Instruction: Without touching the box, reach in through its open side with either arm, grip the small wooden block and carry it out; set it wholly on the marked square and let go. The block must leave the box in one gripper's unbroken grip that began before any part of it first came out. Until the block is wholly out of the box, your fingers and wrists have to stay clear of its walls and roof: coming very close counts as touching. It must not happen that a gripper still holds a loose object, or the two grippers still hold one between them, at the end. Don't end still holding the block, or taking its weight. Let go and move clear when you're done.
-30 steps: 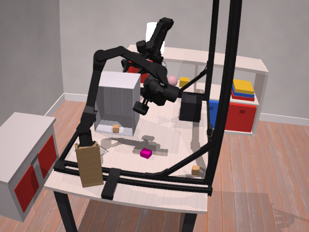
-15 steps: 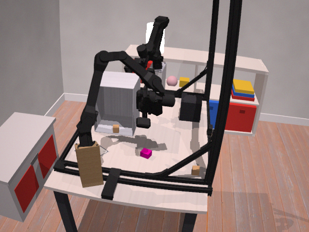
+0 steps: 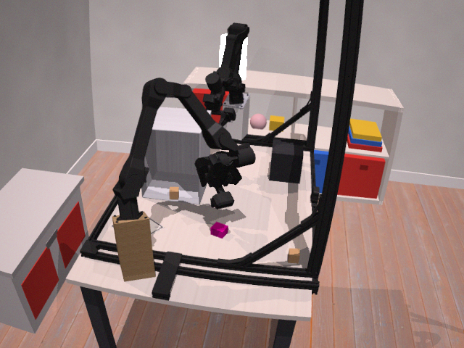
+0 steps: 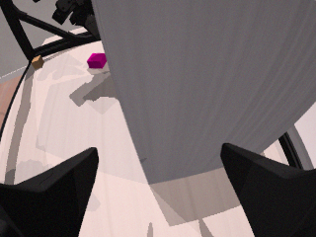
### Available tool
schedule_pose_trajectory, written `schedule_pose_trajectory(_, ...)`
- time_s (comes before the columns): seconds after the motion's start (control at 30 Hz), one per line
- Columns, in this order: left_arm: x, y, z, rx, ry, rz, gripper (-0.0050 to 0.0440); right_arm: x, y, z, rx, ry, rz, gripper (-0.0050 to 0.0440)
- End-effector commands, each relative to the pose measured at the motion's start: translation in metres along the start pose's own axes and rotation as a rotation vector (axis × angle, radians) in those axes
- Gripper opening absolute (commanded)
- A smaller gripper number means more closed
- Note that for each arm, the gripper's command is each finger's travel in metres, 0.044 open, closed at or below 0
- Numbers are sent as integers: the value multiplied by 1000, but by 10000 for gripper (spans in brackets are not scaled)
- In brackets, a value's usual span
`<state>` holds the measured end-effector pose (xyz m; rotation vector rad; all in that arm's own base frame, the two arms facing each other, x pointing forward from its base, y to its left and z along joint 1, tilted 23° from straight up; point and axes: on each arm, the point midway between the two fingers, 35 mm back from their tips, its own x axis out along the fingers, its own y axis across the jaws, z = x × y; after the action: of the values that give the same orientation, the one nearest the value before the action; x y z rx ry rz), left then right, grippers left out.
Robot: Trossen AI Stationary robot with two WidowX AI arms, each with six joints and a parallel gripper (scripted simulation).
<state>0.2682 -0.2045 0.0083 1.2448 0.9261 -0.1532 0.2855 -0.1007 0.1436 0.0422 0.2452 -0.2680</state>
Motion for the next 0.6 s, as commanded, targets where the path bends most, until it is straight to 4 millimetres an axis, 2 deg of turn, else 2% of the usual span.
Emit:
schedule_pose_trajectory(0.0,21,-10,0,-79,-28,-57,400,6,4,-2,-8,17,13,400)
schedule_pose_trajectory(0.43,69,-17,13,-385,-171,-182,400,21,17,-23,-12,98,47,400)
schedule_pose_trajectory(0.5,69,-17,13,-385,-171,-182,400,21,17,-23,-12,98,47,400)
schedule_pose_trajectory(0.53,71,-12,22,-436,-220,-181,400,22,17,-25,-13,104,49,400)
schedule_pose_trajectory(0.57,79,-16,15,-453,-212,-205,400,24,19,-29,-14,118,54,400)
